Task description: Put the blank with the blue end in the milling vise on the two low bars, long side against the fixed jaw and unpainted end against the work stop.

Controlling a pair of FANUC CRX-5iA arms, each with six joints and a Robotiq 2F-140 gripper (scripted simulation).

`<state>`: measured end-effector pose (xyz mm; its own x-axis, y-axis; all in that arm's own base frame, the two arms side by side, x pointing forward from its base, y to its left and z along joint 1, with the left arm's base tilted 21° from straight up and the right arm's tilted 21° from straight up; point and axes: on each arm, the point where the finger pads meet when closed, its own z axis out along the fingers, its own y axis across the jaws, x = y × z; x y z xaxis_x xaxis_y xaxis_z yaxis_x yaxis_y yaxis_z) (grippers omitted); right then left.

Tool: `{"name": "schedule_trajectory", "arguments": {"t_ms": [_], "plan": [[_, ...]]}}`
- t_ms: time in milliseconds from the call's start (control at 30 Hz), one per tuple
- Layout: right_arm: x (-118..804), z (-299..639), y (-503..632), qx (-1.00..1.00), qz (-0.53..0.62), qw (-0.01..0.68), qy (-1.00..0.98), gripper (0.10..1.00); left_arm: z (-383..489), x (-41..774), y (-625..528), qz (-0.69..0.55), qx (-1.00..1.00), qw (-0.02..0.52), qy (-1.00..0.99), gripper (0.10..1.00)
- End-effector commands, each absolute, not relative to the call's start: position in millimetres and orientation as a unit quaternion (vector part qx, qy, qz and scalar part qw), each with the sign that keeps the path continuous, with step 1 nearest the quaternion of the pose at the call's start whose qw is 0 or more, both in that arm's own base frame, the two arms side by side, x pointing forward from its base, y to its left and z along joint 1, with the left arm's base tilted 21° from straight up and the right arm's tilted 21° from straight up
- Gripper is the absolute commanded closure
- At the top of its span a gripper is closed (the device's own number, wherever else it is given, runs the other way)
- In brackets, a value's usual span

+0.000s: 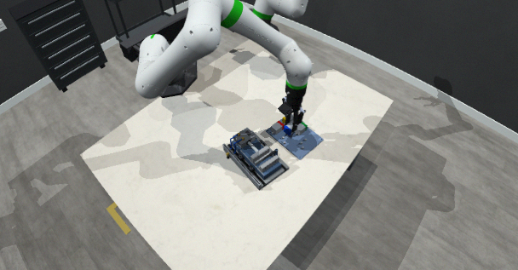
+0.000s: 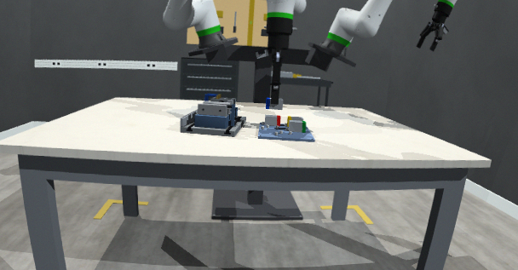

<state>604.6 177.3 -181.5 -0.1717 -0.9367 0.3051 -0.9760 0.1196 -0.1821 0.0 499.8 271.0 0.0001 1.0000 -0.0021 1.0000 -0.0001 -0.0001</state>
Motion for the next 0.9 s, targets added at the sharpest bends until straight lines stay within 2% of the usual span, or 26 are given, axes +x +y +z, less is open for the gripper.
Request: {"name": "schedule_trajectory", "arguments": {"t_ms": [0,867], "plan": [[604.5,-175.2,180.0,0.641,0.172,0.056,-0.746,0.999,272.0,0.0,500.0,0.0,0.707,0.0,0.707,0.098],[597.7,-127.9,196.6,0.641,0.172,0.056,-0.746,0.999,272.0,0.0,500.0,0.0,0.707,0.0,0.707,0.098]]}}
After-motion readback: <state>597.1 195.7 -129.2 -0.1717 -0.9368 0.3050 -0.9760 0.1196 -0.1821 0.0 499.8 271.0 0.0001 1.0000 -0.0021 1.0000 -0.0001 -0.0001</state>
